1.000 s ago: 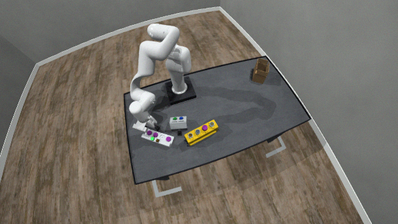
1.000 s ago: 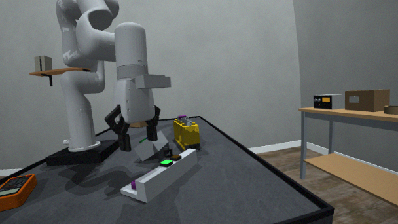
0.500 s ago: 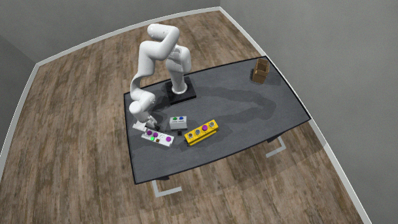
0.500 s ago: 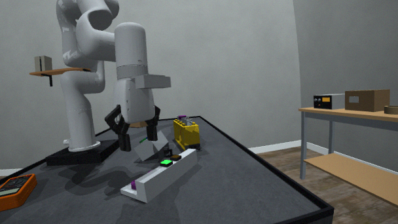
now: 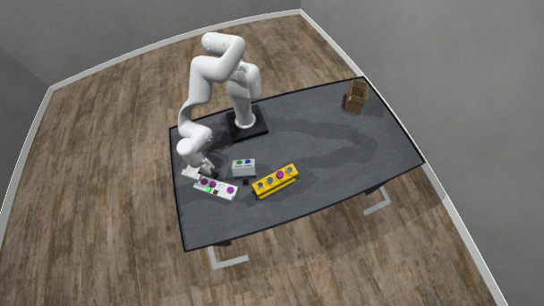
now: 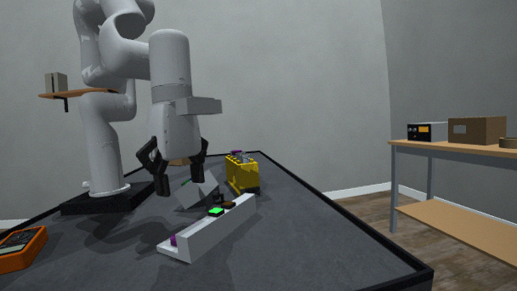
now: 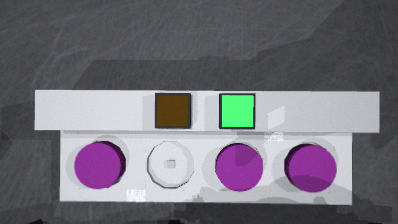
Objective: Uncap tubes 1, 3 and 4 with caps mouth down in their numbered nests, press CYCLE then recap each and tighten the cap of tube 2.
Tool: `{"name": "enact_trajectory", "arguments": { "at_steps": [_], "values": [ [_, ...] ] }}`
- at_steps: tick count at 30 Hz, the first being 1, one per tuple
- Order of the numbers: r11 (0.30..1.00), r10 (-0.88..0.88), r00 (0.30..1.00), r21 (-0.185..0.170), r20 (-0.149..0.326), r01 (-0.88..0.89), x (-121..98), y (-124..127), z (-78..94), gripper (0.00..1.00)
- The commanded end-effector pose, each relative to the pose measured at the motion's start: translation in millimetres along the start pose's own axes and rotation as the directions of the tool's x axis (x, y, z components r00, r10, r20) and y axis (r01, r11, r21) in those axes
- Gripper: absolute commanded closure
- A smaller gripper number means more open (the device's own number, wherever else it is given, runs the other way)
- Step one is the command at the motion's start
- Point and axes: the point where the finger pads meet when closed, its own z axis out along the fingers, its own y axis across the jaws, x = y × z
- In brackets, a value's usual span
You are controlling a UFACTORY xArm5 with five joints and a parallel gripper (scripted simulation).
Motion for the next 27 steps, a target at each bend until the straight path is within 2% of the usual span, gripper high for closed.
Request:
{"name": "enact_trajectory", "arguments": {
  "at_steps": [1,4,5,13,15,22,27],
  "values": [
    [1.0,0.0,1.0,-0.007,-0.002,0.0,1.1,0.1,-1.0,0.0],
    [1.0,0.0,1.0,-0.007,-0.002,0.0,1.1,0.1,-1.0,0.0],
    [1.0,0.0,1.0,-0.007,-0.002,0.0,2.8,-6.8,-5.4,0.54],
    [1.0,0.0,1.0,-0.006,-0.003,0.0,15.8,-60.7,-39.6,0.54],
    [1.0,0.0,1.0,-0.006,-0.003,0.0,15.8,-60.7,-39.6,0.54],
    [1.0,0.0,1.0,-0.006,-0.003,0.0,27.1,-107.8,-69.4,0.54],
    [1.0,0.0,1.0,-0.006,-0.003,0.0,28.0,-111.6,-71.8,0.54]
  ]
}}
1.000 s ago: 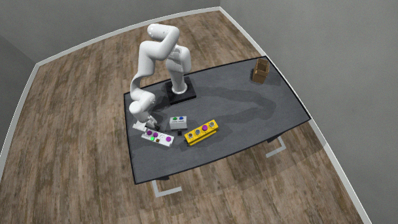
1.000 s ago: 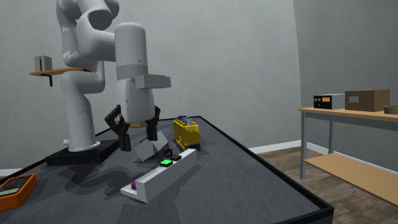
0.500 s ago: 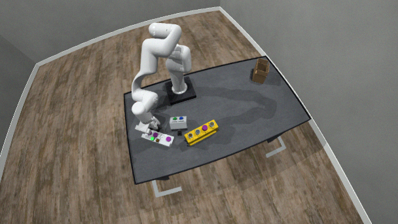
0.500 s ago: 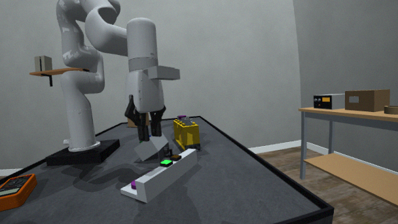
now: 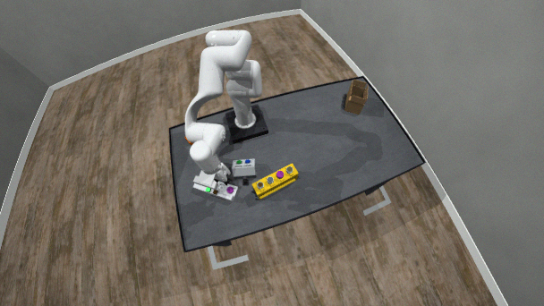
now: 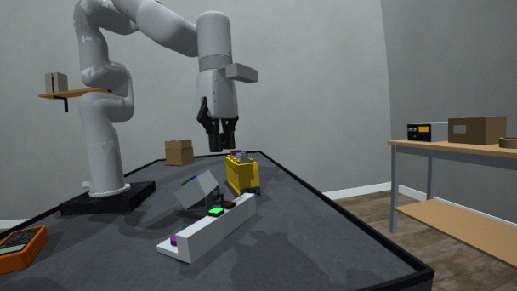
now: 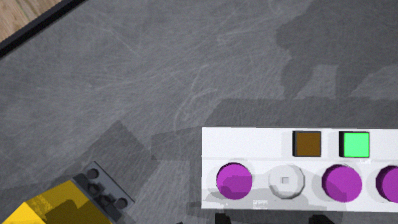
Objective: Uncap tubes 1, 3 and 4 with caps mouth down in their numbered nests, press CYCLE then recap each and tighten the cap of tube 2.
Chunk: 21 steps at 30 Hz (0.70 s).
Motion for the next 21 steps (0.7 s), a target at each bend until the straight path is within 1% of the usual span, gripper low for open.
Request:
{"name": "enact_trajectory", "arguments": {
  "at_steps": [1,6,20,21],
  "values": [
    [1.0,0.002,1.0,-0.003,0.001,-0.002,1.4,-3.2,-2.6,0.54],
    [1.0,0.002,1.0,-0.003,0.001,-0.002,1.4,-3.2,-2.6,0.54],
    [1.0,0.002,1.0,-0.003,0.001,-0.002,1.2,-3.0,67.5,0.54],
    [1.0,0.002,1.0,-0.003,0.001,-0.002,1.2,-3.0,67.5,0.54]
  ]
}}
